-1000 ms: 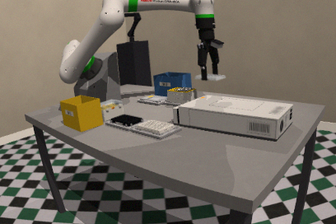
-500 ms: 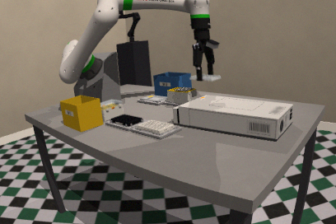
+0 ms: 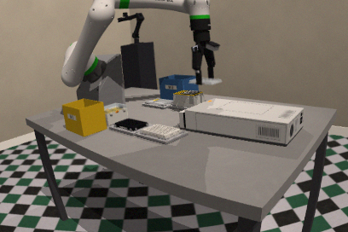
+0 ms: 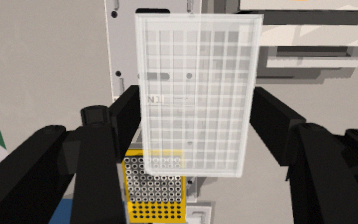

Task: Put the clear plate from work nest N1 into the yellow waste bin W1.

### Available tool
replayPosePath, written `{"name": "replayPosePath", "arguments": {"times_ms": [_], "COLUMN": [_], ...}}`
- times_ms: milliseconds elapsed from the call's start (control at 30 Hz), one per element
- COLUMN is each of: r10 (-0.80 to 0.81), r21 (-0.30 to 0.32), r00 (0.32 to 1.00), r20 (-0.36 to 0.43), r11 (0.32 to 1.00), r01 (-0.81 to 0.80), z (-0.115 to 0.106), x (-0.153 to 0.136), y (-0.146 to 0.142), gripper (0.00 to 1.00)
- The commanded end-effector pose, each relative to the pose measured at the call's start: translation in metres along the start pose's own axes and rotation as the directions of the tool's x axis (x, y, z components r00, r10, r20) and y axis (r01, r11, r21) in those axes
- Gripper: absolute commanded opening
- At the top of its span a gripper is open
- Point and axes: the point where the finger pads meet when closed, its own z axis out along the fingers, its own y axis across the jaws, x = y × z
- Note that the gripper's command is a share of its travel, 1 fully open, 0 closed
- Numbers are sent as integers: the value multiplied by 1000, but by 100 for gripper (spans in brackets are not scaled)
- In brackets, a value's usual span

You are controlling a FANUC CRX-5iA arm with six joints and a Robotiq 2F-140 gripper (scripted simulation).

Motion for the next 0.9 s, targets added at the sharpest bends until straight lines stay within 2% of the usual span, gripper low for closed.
{"name": "replayPosePath", "arguments": {"times_ms": [0, 867], "r10": [0, 0], "r21": [1, 1], "r00": [1000, 1000], "r20": [-3, -3], "r11": [1000, 1000], "r01": [0, 0], "z": [-2, -1], "x": [-4, -41], "y": [7, 60], "gripper": [10, 10]}}
